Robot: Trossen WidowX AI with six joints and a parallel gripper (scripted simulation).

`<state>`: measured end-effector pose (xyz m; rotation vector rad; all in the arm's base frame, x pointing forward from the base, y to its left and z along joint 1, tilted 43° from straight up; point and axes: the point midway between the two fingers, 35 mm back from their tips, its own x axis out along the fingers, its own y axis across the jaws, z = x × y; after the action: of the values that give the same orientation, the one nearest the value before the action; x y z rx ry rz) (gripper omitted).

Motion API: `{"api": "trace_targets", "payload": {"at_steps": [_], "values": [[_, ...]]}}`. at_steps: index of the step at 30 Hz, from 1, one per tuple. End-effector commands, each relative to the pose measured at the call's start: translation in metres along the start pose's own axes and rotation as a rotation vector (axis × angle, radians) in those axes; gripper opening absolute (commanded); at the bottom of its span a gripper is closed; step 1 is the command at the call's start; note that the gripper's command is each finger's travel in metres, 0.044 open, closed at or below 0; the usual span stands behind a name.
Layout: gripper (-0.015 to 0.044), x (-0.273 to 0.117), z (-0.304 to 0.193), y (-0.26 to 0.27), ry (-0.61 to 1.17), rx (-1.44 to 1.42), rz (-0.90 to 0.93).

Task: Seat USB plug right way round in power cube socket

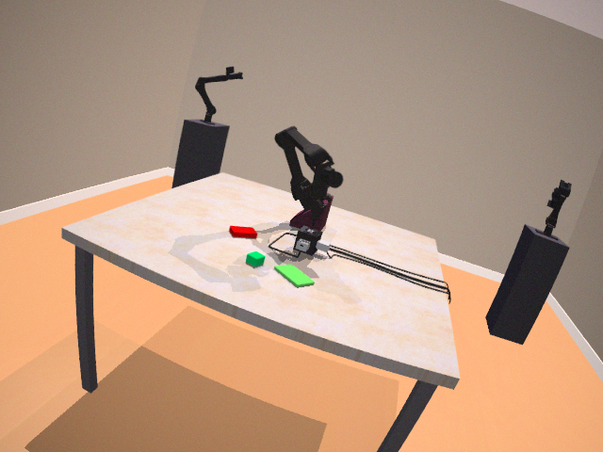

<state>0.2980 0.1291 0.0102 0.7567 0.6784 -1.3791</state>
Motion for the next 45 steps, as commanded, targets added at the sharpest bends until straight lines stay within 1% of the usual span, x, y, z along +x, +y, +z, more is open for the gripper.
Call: {"api": "trace_targets", "payload": {"at_steps": [1,45], "values": [[0.0,0.0021,0.0007,-0.0011,-0.004,-0.008,-0.002],[0.0,0.0073,0.0012,-0.0011,-0.005,-0.007,-0.002]]}}
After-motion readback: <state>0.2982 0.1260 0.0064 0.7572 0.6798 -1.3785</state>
